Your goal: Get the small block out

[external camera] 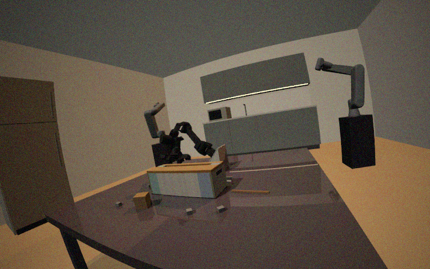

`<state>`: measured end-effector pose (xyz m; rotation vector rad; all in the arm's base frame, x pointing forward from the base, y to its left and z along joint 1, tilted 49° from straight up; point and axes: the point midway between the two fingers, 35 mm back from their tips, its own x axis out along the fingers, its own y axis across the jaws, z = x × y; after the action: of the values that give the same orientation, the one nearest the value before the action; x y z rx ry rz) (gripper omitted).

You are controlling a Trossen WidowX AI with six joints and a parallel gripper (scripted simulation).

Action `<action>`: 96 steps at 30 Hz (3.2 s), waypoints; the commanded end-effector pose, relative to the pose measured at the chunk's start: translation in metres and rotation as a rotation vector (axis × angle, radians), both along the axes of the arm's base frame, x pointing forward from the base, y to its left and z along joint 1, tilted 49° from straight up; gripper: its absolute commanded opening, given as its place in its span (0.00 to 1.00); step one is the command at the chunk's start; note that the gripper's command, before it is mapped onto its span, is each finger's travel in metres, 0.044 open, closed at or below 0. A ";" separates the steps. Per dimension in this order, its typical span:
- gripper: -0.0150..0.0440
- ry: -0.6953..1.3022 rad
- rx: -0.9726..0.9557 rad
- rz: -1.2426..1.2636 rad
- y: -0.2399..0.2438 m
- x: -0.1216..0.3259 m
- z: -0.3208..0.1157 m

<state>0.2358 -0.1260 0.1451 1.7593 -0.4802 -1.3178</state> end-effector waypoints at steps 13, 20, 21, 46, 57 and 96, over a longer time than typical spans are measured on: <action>0.25 0.538 -0.232 0.385 0.016 -0.003 -0.005; 0.25 0.775 -0.333 0.560 0.022 -0.005 -0.007; 0.25 0.809 -0.347 0.585 0.023 -0.005 -0.007; 0.25 1.655 -0.705 1.226 0.044 -0.013 -0.007; 0.25 2.032 -0.858 1.509 0.053 -0.016 -0.004; 0.25 3.479 -1.228 2.451 0.081 -0.023 0.014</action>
<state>0.2111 -0.0475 0.1573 2.9384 -2.3331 -0.2998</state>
